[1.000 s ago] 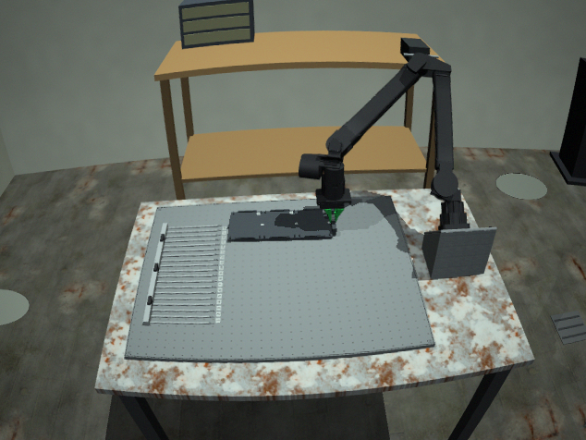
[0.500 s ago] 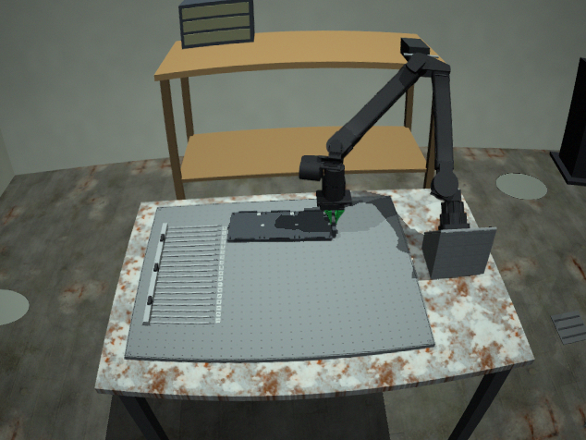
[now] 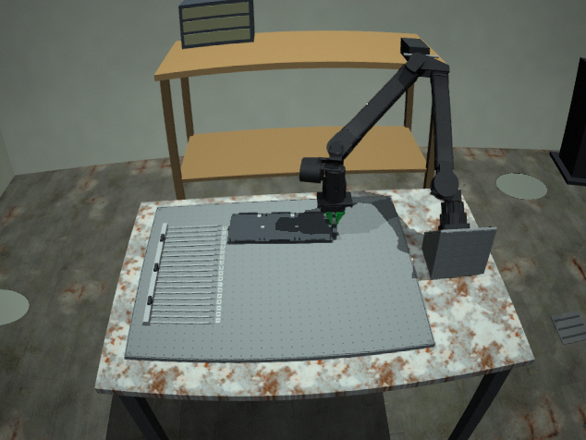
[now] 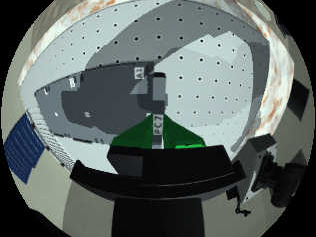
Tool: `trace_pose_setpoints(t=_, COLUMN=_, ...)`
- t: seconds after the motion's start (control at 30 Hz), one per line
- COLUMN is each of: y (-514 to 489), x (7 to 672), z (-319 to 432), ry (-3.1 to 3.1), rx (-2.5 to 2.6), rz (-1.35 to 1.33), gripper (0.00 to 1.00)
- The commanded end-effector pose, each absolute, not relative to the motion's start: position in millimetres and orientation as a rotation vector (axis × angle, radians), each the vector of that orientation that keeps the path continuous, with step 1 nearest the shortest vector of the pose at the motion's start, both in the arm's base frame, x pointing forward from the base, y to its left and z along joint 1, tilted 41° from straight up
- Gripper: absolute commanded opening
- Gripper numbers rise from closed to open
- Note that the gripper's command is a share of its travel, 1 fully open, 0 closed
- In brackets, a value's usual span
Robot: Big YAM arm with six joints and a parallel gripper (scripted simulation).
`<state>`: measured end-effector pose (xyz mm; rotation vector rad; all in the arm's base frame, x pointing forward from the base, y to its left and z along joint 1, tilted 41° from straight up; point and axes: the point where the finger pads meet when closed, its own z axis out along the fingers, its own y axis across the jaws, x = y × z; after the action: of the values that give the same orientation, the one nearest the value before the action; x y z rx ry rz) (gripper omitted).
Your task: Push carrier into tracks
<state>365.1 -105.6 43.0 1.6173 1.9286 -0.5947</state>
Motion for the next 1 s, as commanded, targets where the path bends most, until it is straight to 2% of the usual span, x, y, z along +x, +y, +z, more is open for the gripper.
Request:
trace_pose_setpoints(t=0.0, y=-91, x=364, z=33, ry=1.993, rx=1.561, rz=-0.61, gripper=0.0)
trace_pose_setpoints(t=0.97, y=-78, x=360, z=21, ry=1.993, rx=1.561, rz=-0.609, gripper=0.0)
